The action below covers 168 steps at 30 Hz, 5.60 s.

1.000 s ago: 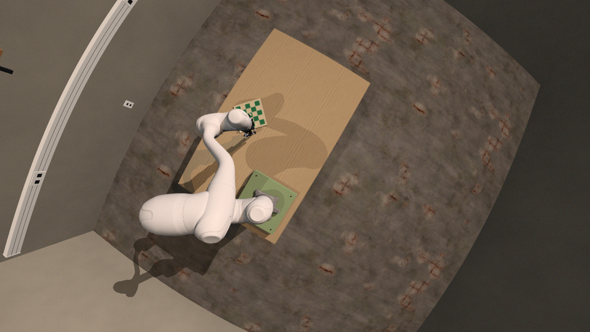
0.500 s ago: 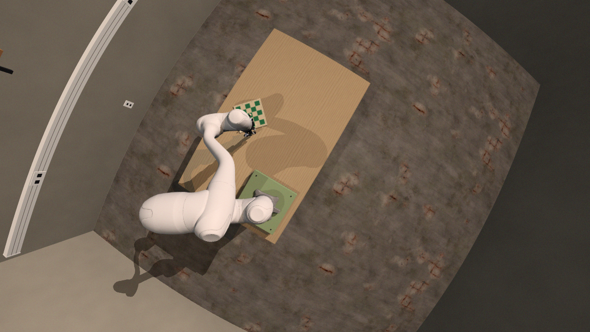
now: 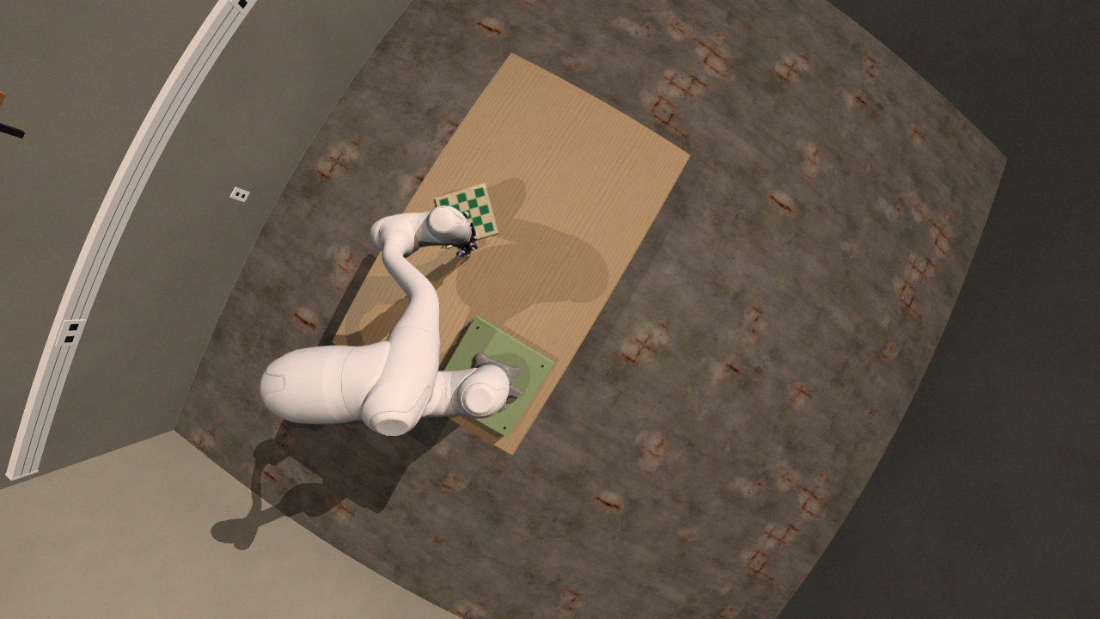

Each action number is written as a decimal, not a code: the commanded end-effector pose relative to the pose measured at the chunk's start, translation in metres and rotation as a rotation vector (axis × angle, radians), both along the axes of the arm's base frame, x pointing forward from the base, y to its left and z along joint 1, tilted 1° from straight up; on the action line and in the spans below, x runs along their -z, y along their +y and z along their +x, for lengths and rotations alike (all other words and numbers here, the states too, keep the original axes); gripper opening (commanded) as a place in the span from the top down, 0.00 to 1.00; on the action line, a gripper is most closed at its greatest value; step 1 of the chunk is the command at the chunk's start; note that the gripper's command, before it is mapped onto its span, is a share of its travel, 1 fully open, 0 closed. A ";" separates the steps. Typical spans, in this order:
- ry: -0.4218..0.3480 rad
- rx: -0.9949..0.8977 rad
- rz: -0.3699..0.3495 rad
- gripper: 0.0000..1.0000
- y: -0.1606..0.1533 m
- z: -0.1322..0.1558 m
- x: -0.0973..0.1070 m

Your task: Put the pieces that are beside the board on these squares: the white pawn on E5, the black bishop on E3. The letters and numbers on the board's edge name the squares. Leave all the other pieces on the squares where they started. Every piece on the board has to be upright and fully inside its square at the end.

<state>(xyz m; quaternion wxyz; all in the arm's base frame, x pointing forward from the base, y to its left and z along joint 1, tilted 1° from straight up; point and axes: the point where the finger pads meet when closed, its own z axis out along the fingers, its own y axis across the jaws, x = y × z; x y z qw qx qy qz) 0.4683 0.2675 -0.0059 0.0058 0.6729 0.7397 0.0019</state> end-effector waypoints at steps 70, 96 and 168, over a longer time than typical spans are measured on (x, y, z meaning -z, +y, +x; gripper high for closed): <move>0.005 0.000 -0.002 1.00 -0.002 -0.003 0.008; 0.005 0.000 -0.002 1.00 -0.002 -0.003 -0.084; 0.002 0.432 0.002 1.00 0.008 0.003 -0.093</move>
